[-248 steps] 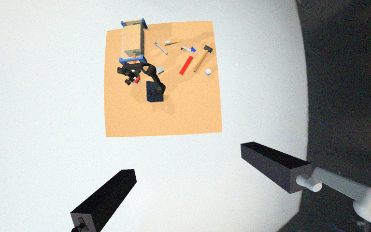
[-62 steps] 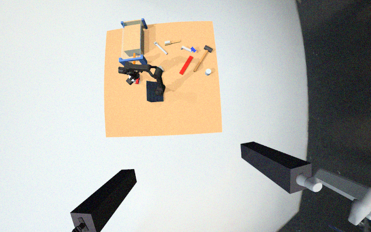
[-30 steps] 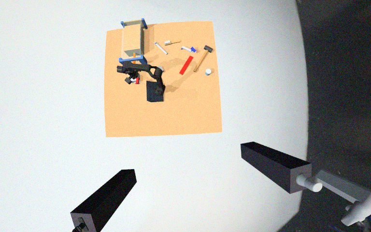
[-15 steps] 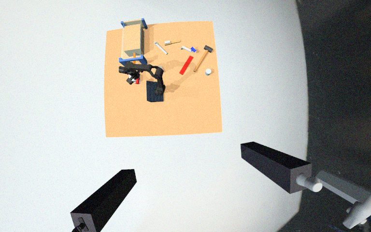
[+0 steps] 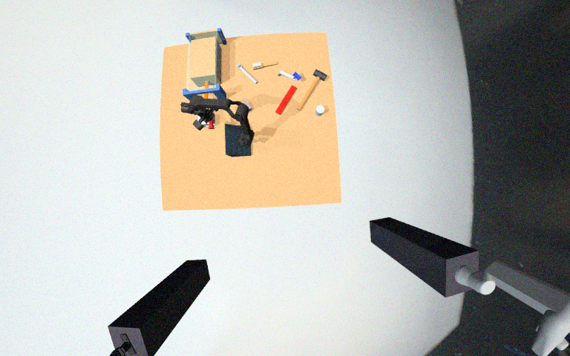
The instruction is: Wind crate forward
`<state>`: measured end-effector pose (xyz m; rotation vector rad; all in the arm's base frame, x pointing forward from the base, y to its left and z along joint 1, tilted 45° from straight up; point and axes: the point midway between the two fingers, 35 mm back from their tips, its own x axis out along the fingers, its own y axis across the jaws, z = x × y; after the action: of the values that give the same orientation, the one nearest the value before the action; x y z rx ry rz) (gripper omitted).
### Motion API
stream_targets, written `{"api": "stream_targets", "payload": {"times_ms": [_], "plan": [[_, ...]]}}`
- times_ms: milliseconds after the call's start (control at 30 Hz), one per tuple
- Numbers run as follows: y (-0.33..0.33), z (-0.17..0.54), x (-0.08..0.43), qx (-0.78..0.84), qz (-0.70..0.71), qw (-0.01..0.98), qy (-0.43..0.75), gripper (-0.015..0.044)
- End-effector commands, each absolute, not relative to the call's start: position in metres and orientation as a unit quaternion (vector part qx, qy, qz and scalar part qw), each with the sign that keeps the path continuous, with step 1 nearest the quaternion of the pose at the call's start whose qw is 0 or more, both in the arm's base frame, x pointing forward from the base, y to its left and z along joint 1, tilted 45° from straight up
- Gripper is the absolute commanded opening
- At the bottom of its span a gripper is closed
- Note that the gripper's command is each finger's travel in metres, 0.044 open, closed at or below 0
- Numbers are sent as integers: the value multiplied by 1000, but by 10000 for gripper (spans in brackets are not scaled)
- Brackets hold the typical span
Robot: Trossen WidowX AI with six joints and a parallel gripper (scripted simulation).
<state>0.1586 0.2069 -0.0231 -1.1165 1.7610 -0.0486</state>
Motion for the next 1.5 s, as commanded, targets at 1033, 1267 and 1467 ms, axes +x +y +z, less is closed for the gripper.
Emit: {"api": "stream_targets", "payload": {"times_ms": [1033, 1267, 1467], "plan": [[242, -4, 144, -464, 53, 608, 642, 236], [236, -6, 135, -452, 80, 651, 605, 420], [232, -11, 135, -452, 80, 651, 604, 440]]}}
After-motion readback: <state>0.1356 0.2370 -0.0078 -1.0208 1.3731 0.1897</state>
